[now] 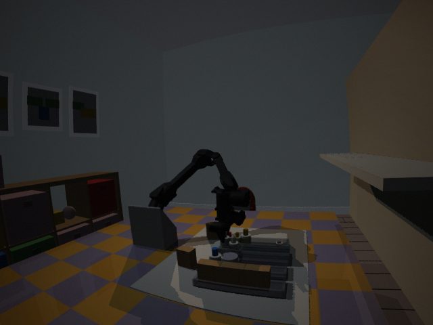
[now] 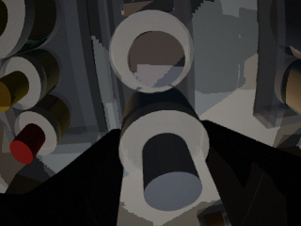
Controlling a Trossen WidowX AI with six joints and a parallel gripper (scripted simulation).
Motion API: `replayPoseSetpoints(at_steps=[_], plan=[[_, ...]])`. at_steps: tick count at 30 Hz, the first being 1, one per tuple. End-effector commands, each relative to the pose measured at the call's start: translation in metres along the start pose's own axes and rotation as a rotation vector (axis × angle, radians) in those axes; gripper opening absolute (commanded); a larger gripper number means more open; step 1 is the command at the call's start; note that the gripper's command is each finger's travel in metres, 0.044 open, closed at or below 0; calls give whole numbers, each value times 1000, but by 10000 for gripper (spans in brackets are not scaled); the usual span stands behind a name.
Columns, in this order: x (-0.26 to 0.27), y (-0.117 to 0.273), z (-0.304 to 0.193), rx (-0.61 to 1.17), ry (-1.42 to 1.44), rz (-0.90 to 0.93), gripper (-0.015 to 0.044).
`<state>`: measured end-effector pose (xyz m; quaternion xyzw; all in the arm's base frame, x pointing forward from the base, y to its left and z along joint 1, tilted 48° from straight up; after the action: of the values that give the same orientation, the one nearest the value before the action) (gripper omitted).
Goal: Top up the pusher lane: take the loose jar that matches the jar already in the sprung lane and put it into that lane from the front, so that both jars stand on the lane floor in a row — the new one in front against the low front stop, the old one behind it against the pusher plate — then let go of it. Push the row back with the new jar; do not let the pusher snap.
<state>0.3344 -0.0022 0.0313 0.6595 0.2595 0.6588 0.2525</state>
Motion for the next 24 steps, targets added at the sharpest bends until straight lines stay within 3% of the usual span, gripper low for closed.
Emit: replayPoseSetpoints(at_steps=[1,24], plan=[[1,2,5,-17,12,4,0],[1,-3,7,-17,12,4,0]])
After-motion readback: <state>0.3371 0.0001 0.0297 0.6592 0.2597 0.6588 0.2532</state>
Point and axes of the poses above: the point midway between the two fingers, 35 mm back from their tips, its own y axis back along the fingers, its own x axis across the jaws, z = x × y, the point moved 9 cm from there along y, back along the fingers
